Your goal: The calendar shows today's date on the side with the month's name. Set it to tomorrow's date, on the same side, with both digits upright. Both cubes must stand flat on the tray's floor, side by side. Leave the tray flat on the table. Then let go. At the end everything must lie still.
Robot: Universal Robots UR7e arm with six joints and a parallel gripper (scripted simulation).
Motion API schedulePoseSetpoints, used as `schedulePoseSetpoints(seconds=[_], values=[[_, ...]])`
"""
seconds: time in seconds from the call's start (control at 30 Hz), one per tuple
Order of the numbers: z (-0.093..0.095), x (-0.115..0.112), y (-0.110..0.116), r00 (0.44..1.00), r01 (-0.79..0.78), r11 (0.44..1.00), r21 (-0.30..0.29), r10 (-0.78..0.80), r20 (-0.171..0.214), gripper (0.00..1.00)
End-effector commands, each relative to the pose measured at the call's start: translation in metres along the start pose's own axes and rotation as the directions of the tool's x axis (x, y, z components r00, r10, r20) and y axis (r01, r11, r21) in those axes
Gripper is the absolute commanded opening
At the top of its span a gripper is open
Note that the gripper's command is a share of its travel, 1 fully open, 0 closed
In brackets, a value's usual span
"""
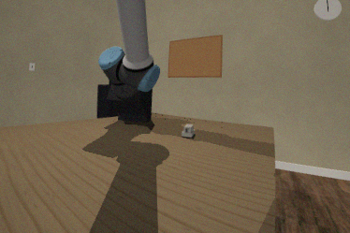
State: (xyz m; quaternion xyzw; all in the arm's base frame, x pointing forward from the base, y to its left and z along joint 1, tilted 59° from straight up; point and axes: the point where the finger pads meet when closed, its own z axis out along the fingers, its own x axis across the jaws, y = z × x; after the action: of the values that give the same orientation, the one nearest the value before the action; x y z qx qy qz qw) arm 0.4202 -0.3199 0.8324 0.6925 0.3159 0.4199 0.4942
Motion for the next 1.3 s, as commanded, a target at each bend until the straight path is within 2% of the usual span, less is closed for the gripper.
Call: schedulePoseSetpoints(seconds=[0.0, 0.8, 1.27], values=[[-0.001, 0.001, 0.001, 1.000, 0.002, 1.000, -0.001, -0.002, -0.001, 1.00], [-0.001, 0.001, 0.000, 1.000, 0.002, 1.000, -0.001, -0.002, 0.000, 1.00], [-0.003, 0.003, -0.010, 1.000, 0.001, 1.000, 0.002, -0.001, 0.007, 1.00]])
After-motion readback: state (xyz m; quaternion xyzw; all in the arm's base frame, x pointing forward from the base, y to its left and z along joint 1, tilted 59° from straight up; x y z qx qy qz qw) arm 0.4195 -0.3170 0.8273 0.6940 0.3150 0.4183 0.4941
